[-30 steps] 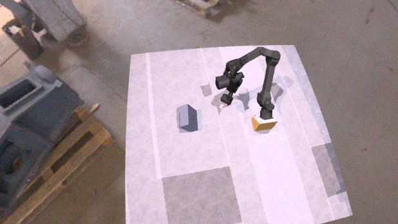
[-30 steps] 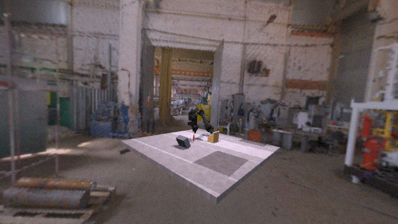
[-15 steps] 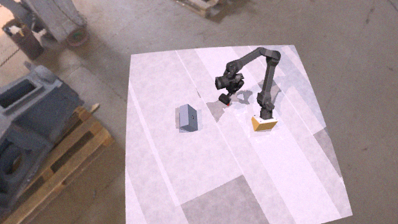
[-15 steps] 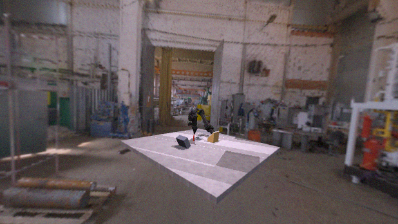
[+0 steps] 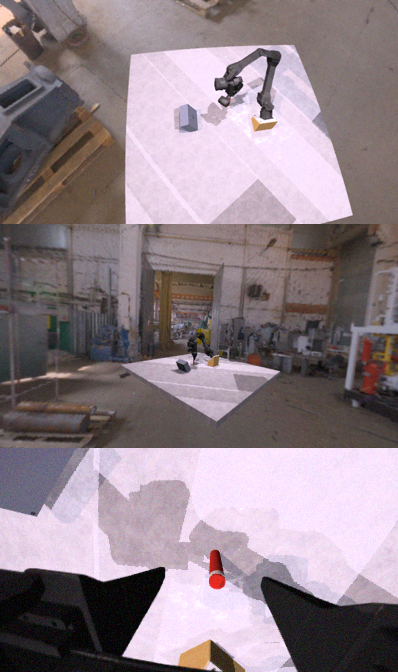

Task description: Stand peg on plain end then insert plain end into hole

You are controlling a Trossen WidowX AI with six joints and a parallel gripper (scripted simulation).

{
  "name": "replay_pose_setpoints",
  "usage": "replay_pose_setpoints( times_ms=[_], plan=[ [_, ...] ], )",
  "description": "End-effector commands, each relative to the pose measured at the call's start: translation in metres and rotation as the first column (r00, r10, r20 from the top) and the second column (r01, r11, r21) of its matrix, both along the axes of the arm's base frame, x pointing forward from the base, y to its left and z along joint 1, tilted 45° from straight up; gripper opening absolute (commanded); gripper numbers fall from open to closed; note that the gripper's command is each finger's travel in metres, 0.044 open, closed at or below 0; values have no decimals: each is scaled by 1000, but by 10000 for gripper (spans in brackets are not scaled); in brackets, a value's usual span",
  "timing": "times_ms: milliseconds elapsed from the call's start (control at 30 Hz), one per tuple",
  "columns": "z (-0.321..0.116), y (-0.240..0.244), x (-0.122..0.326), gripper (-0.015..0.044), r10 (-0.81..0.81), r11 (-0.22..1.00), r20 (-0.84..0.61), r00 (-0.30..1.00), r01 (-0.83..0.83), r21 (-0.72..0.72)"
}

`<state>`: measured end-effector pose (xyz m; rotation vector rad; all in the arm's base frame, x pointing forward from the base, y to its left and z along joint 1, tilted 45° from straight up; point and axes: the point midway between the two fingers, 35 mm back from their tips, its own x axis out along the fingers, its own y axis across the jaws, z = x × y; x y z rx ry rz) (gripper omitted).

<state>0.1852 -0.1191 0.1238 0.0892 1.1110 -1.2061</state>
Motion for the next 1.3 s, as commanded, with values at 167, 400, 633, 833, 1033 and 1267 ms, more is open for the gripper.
replay_pose_setpoints(
  times_ms=[167, 400, 633, 833, 1033, 1267],
  plan=[
    [-9, -10, -2, 440, 2, 1000, -2, 1000, -2, -7],
    [-16, -18, -4, 440, 2, 1000, -3, 1000, -2, -10],
    [-20, -22, -4, 414, 0, 1000, 0, 1000, 0, -7],
    [-20, -22, -4, 256, 0, 1000, 0, 1000, 0, -7],
    [-20, -22, -4, 99, 0, 1000, 0, 1000, 0, -7],
    [-20, -22, -4, 32, 0, 1000, 0, 1000, 0, -7]
  ],
)
